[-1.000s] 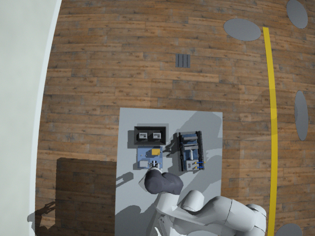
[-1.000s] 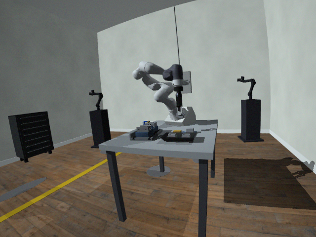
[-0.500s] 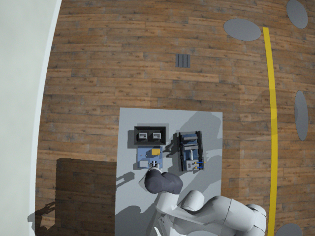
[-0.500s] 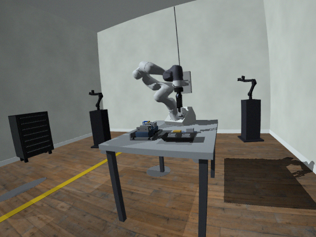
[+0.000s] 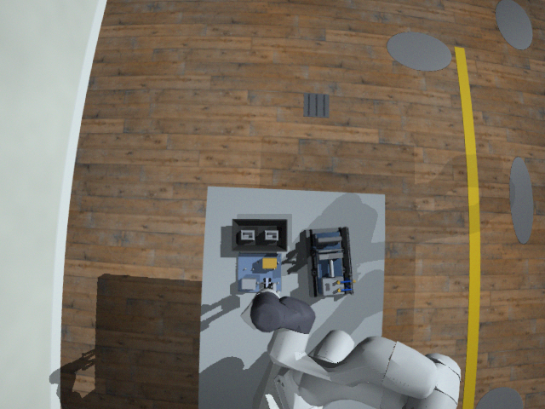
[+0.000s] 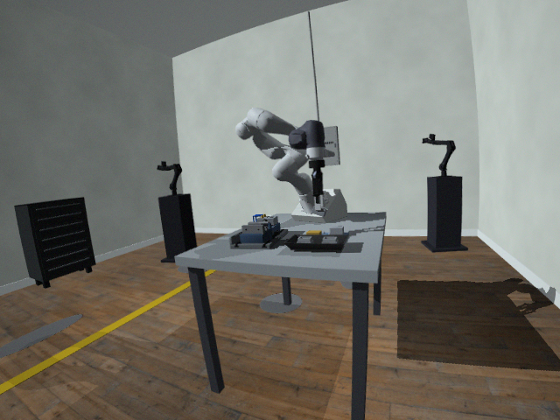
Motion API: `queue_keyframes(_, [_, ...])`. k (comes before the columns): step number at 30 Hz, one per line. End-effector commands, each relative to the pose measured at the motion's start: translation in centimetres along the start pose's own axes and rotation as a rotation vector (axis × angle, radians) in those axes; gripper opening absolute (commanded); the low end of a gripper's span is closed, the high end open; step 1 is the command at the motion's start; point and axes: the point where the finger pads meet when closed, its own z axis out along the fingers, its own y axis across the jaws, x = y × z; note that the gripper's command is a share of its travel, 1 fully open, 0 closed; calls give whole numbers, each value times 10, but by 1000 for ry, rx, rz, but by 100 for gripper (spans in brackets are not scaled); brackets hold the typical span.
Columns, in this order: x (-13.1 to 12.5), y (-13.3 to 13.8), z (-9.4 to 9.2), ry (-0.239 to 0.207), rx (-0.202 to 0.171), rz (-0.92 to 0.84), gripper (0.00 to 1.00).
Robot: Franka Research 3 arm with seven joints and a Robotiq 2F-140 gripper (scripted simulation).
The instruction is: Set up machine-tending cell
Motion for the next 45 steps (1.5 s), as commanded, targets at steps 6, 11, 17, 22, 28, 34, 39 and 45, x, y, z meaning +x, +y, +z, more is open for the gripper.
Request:
queue_keyframes(6, [4,4,14,13,-11,7,0])
queue_keyframes(11, [4,4,25,13,-11,7,0])
queue_keyframes(17, [5,4,38,13,-11,7,0])
queue_keyframes(22, [5,4,44,13,-11,7,0])
queue_keyframes(28, [5,4,54,13,-11,7,0])
queue_keyframes(34, [5,4,62,13,-11,7,0])
queue_keyframes(39, [5,4,65,13,-11,7,0])
queue_keyframes(45, [5,4,69,13,-11,7,0])
